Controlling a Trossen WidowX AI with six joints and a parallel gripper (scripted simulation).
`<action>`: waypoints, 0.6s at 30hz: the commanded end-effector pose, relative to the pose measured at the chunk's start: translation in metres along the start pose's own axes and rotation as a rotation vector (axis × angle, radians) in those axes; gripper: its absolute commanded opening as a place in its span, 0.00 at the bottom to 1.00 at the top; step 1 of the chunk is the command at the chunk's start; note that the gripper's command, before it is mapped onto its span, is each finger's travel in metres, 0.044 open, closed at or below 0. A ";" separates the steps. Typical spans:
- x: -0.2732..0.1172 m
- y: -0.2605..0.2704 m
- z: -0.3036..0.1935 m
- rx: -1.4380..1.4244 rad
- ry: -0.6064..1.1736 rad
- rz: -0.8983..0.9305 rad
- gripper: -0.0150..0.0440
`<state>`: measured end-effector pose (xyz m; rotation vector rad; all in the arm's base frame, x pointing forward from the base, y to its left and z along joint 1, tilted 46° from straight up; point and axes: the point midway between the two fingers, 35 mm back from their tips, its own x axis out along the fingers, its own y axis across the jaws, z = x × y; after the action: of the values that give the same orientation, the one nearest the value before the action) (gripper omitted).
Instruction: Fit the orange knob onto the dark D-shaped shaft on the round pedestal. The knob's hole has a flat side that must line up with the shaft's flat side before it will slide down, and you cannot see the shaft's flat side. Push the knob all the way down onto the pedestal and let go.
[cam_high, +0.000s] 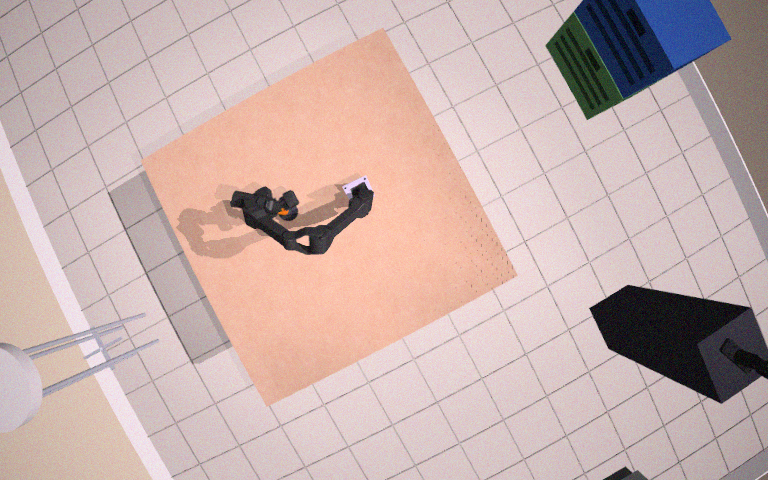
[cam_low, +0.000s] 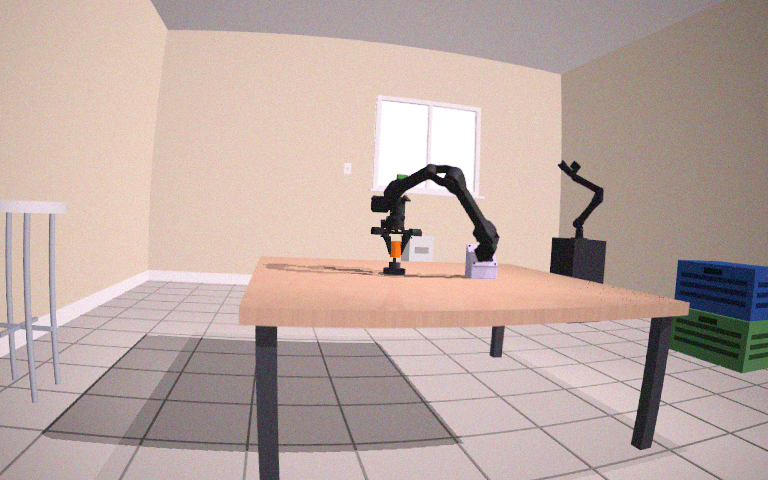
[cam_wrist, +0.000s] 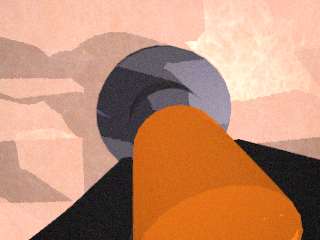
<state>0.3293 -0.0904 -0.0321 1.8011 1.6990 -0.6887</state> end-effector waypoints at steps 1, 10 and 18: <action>0.001 -0.003 0.002 0.048 -0.003 0.001 0.25; 0.000 -0.002 0.002 0.048 -0.003 0.001 0.25; -0.002 0.001 0.002 0.047 -0.003 0.001 0.25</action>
<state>0.3275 -0.0901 -0.0343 1.8315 1.7013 -0.7301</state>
